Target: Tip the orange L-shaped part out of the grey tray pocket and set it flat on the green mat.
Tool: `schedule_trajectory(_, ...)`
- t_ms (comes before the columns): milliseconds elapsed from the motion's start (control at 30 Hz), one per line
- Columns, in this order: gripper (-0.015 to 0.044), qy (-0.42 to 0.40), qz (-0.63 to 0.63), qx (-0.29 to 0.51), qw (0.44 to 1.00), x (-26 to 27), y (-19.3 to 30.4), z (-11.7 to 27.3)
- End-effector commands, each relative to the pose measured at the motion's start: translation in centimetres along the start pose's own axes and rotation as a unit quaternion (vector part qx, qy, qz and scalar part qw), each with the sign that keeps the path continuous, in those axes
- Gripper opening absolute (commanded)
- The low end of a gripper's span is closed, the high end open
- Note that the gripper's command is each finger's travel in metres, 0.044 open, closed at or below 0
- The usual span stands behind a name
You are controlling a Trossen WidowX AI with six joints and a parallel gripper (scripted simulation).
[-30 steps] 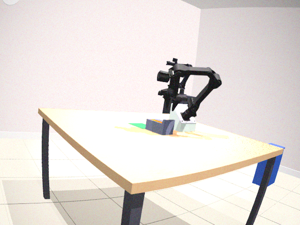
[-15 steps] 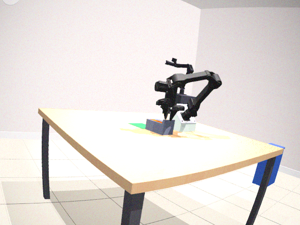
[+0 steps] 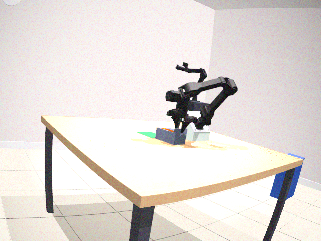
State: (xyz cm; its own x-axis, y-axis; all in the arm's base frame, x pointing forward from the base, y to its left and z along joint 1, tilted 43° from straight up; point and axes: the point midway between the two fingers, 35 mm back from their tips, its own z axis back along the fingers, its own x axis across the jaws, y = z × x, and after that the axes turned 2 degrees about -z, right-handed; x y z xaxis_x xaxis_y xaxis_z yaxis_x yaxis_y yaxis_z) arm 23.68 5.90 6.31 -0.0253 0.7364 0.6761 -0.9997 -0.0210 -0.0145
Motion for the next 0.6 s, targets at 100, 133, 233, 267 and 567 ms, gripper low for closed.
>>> schedule_trajectory(100, 0.0180, -0.004, -0.004, 0.002, 1.000, 0.0, 0.2, -1.3)
schedule_trajectory(133, 0.0180, -0.004, -0.004, 0.002, 1.000, 0.0, 0.2, -1.5)
schedule_trajectory(233, 0.0180, -0.004, -0.004, 0.002, 1.000, 0.0, 0.2, -2.0)
schedule_trajectory(267, 0.0180, -0.004, -0.004, 0.002, 1.000, 0.0, 0.2, -2.1)
schedule_trajectory(567, 0.0180, -0.005, -0.004, 0.002, 1.000, 0.1, 0.3, -3.2)
